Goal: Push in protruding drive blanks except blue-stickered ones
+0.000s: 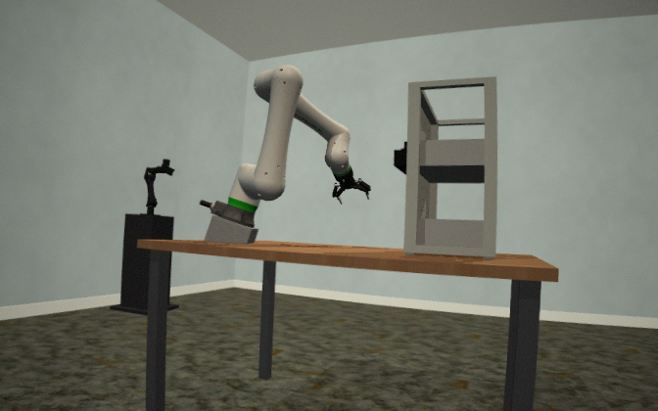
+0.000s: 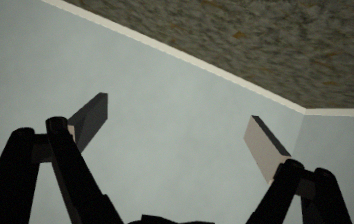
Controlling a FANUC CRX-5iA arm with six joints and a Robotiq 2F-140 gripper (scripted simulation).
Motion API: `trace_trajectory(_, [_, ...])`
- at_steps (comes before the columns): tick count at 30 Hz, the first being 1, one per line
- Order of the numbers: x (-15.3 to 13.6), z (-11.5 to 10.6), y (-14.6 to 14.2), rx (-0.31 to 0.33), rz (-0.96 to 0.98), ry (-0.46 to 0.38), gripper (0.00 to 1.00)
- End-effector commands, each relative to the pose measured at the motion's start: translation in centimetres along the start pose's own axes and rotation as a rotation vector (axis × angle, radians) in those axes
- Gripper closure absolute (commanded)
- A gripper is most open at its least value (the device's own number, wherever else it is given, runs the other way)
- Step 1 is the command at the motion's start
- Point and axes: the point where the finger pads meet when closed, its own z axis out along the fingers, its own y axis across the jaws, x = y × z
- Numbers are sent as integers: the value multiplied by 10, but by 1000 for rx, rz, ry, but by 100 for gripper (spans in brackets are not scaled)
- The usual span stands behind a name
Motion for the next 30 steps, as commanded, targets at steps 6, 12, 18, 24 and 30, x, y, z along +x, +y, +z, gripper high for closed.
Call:
trace_trajectory(6, [30, -40, -58, 206, -103, 49, 0])
trace_trajectory(12, [57, -86, -104, 376, -192, 117, 0])
trace_trajectory(18, [81, -134, -139, 520, -270, 193, 0])
trace_trajectory(24, [98, -170, -158, 614, -321, 252, 0])
trace_trajectory(30, [121, -228, -182, 747, -394, 351, 0])
